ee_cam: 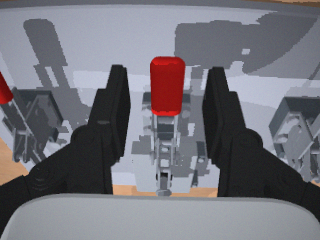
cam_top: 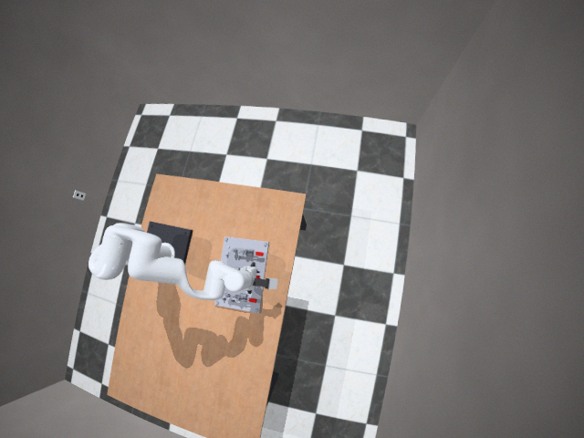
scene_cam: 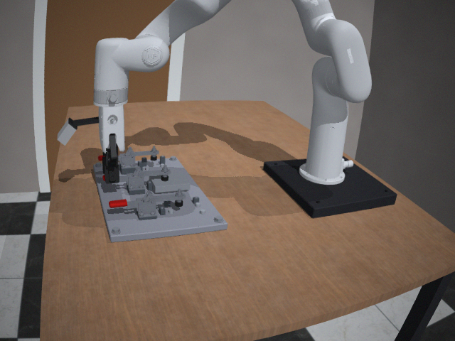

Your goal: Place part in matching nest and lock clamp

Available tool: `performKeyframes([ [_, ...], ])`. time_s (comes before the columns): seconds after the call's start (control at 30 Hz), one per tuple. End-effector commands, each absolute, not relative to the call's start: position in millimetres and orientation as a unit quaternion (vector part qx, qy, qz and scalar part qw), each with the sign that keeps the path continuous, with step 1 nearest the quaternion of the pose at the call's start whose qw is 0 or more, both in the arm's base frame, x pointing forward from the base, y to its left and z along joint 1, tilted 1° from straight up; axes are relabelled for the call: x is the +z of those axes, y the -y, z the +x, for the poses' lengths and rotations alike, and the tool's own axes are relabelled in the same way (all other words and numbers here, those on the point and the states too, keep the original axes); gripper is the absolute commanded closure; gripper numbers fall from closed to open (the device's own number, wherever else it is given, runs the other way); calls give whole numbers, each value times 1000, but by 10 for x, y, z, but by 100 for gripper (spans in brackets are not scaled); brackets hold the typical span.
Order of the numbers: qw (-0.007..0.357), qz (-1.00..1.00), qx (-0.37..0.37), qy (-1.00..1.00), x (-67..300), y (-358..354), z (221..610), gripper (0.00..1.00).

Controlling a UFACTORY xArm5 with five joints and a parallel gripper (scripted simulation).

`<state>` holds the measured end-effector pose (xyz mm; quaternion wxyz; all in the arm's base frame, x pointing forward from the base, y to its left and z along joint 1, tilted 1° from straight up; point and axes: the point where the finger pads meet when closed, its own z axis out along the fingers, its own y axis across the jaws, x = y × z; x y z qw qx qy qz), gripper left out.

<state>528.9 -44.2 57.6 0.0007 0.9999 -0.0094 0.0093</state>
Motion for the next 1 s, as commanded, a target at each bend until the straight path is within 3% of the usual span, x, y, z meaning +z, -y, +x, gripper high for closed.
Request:
performKeyframes([
  [0.0, 1, 1000, 11, 9, 754, 441, 5298, 53],
  [0.33, 1, 1000, 11, 9, 972, 439, 5293, 53],
  [0.93, 1, 1000, 11, 9, 987, 439, 5293, 53],
  [0.97, 1, 1000, 11, 9, 987, 439, 5293, 100],
])
